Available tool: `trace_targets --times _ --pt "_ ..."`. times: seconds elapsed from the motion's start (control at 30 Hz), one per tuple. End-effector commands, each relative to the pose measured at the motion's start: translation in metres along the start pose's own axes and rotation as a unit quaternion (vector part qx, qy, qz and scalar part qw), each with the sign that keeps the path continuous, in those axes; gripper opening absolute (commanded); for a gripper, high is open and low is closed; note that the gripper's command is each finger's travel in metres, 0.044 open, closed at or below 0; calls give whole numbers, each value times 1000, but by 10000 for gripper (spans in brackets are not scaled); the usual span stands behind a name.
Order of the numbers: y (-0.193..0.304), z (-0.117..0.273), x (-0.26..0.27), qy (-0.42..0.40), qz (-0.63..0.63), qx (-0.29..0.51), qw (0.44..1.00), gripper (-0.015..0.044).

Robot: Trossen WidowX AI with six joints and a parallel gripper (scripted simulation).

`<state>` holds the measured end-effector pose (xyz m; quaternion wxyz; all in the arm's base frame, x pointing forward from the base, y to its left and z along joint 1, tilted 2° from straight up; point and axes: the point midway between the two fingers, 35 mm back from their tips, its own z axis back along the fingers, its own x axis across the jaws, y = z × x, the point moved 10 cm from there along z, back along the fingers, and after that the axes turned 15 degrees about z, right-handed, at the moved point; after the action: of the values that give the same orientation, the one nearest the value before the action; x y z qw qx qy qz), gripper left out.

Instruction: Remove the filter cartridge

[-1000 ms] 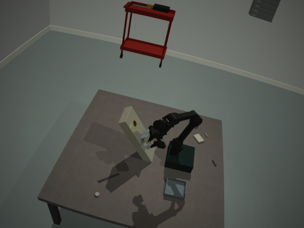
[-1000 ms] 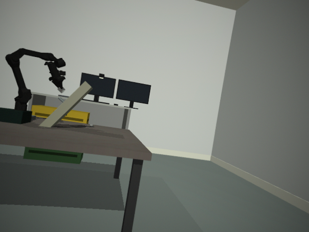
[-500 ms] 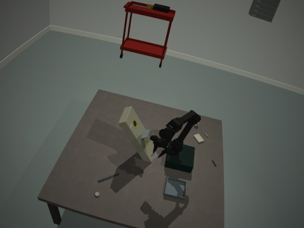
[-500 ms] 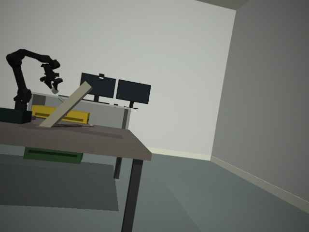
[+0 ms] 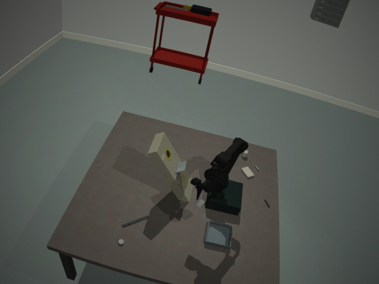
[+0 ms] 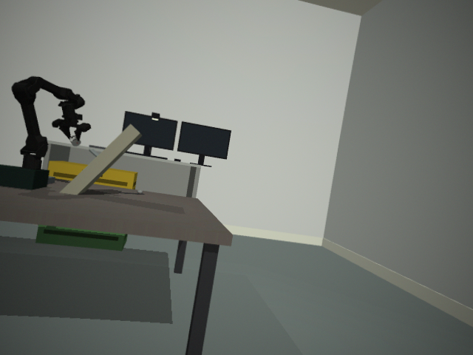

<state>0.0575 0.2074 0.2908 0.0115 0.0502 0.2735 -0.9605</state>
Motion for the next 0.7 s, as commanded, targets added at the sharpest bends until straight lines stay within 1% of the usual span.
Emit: trace_targets --times 0.0,0.67 --pt "2 -14 14 -17 26 -1 1000 0" --pt "30 -72 95 -99 164 -22 981 0"
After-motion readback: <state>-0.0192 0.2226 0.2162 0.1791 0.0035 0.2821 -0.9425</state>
